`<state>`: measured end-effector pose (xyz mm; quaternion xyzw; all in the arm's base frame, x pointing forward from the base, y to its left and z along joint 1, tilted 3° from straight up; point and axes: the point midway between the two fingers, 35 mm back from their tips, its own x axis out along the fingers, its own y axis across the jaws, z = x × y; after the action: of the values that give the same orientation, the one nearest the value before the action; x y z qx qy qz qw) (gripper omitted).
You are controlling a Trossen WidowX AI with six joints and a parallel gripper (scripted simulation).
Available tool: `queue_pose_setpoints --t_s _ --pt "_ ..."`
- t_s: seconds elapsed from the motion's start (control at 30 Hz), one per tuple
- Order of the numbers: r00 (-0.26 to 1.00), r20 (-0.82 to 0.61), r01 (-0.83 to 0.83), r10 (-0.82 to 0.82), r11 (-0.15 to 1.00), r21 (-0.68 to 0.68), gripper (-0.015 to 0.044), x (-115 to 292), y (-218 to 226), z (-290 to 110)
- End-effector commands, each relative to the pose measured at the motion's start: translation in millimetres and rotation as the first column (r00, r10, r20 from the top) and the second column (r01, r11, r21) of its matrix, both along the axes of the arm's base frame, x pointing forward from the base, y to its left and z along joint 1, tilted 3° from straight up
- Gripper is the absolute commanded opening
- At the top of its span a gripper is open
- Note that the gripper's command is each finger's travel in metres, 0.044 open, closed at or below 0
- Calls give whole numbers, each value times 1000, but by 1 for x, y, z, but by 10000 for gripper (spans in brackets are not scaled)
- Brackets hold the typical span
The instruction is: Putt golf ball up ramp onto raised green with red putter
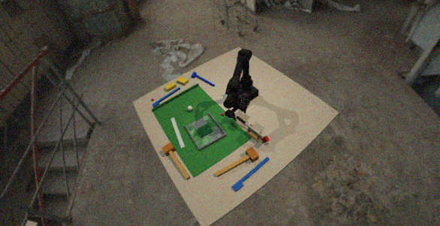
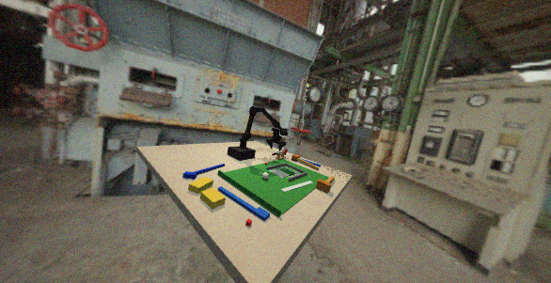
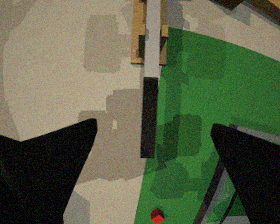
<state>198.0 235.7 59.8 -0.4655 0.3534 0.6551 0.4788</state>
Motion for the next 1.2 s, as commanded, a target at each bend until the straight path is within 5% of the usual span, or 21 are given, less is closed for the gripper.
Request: queue_pose_setpoints --t_s 0.0,1.17 --pt "1000 0 -2 2 1000 -29 440 -3 0 -1" --pt "1000 0 -2 2 1000 -29 440 -6 2 -70"
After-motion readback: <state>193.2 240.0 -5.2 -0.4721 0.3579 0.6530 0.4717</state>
